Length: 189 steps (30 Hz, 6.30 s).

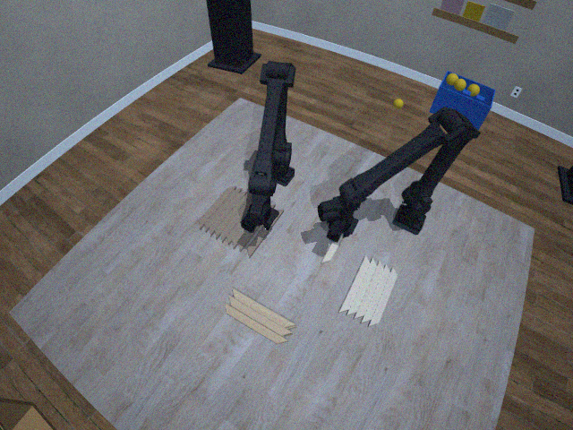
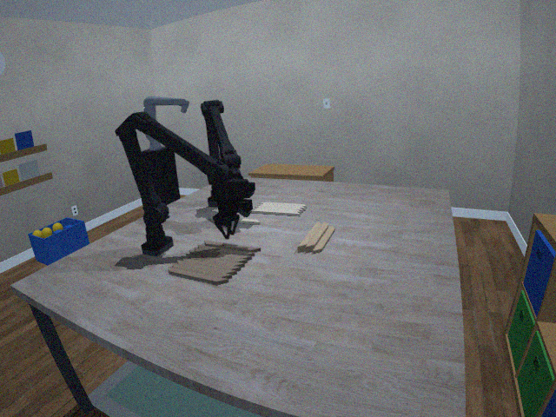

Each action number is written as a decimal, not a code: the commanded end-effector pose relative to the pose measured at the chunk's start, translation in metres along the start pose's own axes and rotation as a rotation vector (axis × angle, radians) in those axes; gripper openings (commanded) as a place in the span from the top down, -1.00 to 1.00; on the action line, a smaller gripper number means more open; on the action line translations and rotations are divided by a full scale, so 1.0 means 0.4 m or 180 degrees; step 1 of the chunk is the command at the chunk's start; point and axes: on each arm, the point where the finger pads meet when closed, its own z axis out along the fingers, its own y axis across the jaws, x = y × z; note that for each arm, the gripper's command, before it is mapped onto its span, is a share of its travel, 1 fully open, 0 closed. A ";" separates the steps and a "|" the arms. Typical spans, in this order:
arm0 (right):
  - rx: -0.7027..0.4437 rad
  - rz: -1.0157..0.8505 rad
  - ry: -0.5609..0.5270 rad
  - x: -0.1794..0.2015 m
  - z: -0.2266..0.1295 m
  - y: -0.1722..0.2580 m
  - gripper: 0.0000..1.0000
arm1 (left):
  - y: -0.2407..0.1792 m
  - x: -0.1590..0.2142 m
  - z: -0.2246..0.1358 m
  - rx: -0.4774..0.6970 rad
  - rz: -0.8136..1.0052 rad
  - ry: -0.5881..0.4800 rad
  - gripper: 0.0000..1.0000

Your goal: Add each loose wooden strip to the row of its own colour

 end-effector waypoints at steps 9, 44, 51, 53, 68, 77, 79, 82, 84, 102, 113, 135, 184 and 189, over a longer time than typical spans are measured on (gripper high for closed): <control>0.0005 -0.0009 0.0002 -0.004 0.014 0.007 0.18 | 0.009 -0.015 -0.012 0.0004 0.0000 -0.0029 0.17; 0.0026 -0.0008 0.0045 0.003 0.052 0.080 0.98 | -0.008 -0.018 0.096 -0.0009 -0.0020 -0.0017 1.00; 0.0024 -0.0003 0.0051 0.007 0.095 0.081 0.98 | -0.009 -0.019 0.096 -0.0005 -0.0020 -0.0020 1.00; 0.0023 0.0002 0.0054 0.008 0.110 0.080 0.98 | -0.009 -0.019 0.096 -0.0005 -0.0020 -0.0020 1.00; -0.0069 -0.0015 -0.0134 -0.045 0.068 0.106 0.98 | -0.042 -0.050 -0.052 0.0140 -0.0020 -0.0161 1.00; -0.0016 0.0007 -0.0034 -0.009 0.093 0.051 0.98 | -0.041 -0.049 -0.065 0.0118 -0.0020 -0.0140 1.00; 0.0002 0.0009 0.0006 -0.005 0.106 0.044 0.98 | -0.028 -0.064 -0.048 0.0069 0.0017 -0.0103 1.00; -0.0015 0.0009 -0.0037 -0.011 0.093 0.038 0.98 | -0.033 -0.097 -0.050 0.0127 0.0044 -0.0168 1.00; -0.0008 0.0008 -0.0022 -0.008 0.093 0.031 0.98 | -0.025 -0.111 -0.048 0.0124 0.0058 -0.0168 1.00; -0.0001 0.0004 -0.0011 -0.005 0.092 -0.008 0.98 | 0.094 -0.307 -0.025 0.0106 0.0139 -0.0171 1.00; -0.0008 -0.0012 -0.0028 -0.033 0.087 0.033 0.98 | 0.176 -0.378 -0.011 0.0066 0.0118 -0.0092 1.00; -0.0119 -0.0009 -0.0372 -0.104 -0.040 0.023 0.98 | 0.228 -0.349 0.058 0.0009 0.0010 0.0004 1.00; -0.0133 -0.0073 -0.4397 -0.653 -0.993 -0.216 0.98 | 0.249 -0.350 0.112 -0.0006 -0.0023 0.0003 0.18; 0.0029 -0.0080 -0.4928 -0.618 -1.129 -0.253 0.98 | 0.249 -0.350 0.112 -0.0006 -0.0023 0.0003 0.18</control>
